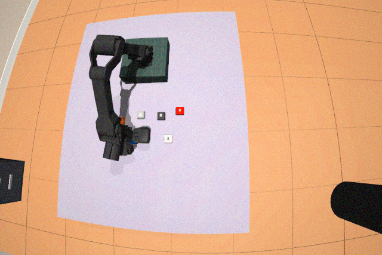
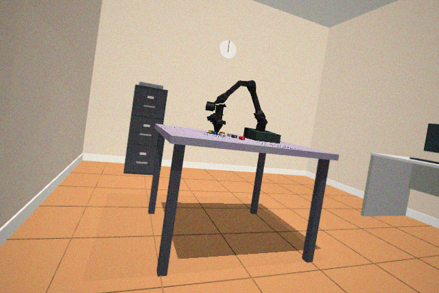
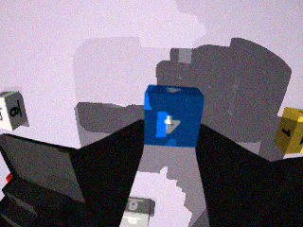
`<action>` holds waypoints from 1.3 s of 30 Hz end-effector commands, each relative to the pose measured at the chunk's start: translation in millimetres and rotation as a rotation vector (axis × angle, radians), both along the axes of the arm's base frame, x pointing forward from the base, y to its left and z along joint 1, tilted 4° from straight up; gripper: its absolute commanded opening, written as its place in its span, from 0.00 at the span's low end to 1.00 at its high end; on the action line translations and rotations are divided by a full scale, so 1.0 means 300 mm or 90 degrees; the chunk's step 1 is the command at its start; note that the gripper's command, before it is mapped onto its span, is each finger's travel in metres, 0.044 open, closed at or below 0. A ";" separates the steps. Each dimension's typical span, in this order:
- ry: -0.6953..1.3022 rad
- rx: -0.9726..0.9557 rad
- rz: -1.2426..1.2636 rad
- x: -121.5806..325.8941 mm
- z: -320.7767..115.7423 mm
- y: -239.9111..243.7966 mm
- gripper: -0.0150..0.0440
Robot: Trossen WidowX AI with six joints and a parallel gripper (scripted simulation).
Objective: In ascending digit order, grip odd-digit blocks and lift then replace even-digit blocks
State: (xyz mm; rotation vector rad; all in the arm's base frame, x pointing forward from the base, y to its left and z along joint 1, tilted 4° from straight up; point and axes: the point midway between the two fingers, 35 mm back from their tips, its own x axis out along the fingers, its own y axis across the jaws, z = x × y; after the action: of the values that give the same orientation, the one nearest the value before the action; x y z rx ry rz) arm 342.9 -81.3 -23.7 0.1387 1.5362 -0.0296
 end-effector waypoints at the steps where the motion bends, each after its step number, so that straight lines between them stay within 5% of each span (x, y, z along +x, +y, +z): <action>1: 0.000 0.000 -0.003 0.000 -0.002 0.000 0.59; 9: 0.000 0.000 -0.003 0.000 -0.002 0.000 0.93; 21: 0.000 0.000 -0.003 -0.004 0.118 -0.008 0.93; 27: 0.000 -0.001 -0.003 -0.010 0.376 -0.026 0.67; 32: 0.000 -0.001 -0.003 -0.012 0.388 -0.027 0.46; 39: 0.000 -0.001 -0.003 -0.012 0.388 -0.027 0.46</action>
State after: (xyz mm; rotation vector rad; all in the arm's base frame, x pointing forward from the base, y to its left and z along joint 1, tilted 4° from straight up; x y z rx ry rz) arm 339.5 -89.0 90.8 0.1466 1.5346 -0.0377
